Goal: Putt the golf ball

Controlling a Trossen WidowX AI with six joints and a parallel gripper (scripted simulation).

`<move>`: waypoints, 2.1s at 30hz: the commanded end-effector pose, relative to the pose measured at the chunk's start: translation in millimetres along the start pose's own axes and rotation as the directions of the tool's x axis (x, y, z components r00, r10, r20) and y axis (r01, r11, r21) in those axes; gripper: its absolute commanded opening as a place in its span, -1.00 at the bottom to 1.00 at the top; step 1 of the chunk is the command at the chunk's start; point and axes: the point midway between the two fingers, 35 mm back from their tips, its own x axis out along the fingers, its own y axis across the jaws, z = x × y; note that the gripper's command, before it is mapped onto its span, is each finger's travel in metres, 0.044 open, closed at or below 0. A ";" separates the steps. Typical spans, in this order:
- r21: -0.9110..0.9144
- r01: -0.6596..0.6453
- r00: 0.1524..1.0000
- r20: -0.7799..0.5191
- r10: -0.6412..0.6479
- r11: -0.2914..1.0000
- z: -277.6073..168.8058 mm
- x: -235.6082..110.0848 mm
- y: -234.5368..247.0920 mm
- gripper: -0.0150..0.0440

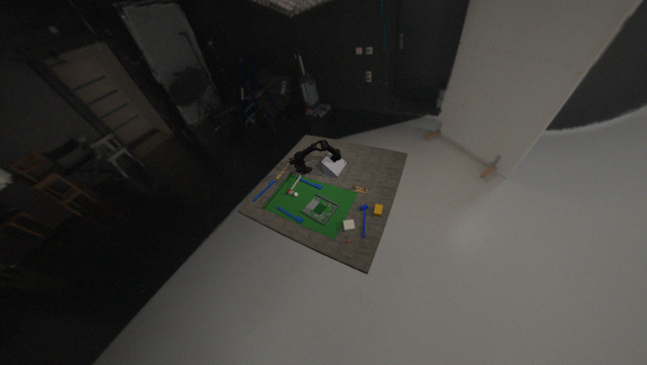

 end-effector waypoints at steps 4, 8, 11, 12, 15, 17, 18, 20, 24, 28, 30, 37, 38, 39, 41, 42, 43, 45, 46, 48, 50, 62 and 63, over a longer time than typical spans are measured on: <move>0.001 -0.001 1.000 0.002 0.001 1.000 0.3 0.3 -10.4 -0.49; 0.005 -0.004 1.000 0.003 0.004 1.000 -0.5 2.3 -26.4 -0.49; 0.006 -0.005 1.000 0.003 0.005 1.000 -0.8 2.7 -29.5 -0.49; 0.006 -0.005 1.000 0.003 0.005 1.000 -0.8 2.7 -29.5 -0.49; 0.013 -0.007 1.000 0.000 0.007 1.000 -2.8 3.2 -26.3 -0.49; 0.013 -0.006 1.000 0.000 0.006 1.000 -2.3 2.9 -24.2 -0.49; 0.013 -0.005 1.000 0.000 0.005 1.000 -0.8 2.2 -17.8 -0.49; 0.013 -0.003 1.000 0.001 0.003 1.000 3.8 0.2 6.8 -0.49; 0.010 -0.005 1.000 0.003 0.005 1.000 6.4 -0.7 63.0 -0.49; 0.007 -0.013 1.000 0.002 0.013 1.000 0.7 1.9 107.1 -0.49; 0.006 -0.014 1.000 0.001 0.014 1.000 0.3 2.1 109.2 -0.49; 0.007 -0.012 1.000 0.002 0.012 1.000 1.8 -19.5 107.9 -0.49; 0.007 -0.012 1.000 0.002 0.012 1.000 2.0 -26.3 107.7 -0.49; 0.007 -0.011 1.000 0.002 0.011 1.000 1.9 -33.3 107.5 -0.49; 0.007 -0.011 1.000 0.001 0.011 1.000 1.4 -47.5 107.4 -0.49; 0.007 -0.011 1.000 0.001 0.011 1.000 1.0 -53.4 107.5 -0.49; 0.007 -0.012 1.000 0.001 0.012 1.000 0.7 -56.9 107.6 -0.49; 0.007 -0.012 1.000 0.001 0.012 1.000 0.5 -58.1 107.6 -0.49; 0.007 -0.012 1.000 0.001 0.012 1.000 0.5 -58.1 107.6 -0.49; 0.015 -0.015 1.000 0.001 0.015 1.000 0.1 -51.5 106.7 -0.49; 0.015 -0.015 1.000 0.001 0.015 1.000 0.1 -51.5 106.7 -0.49; 0.015 -0.015 1.000 0.001 0.015 1.000 0.1 -51.5 106.7 -0.49; 0.015 -0.015 1.000 0.001 0.015 1.000 0.1 -51.5 106.7 -0.49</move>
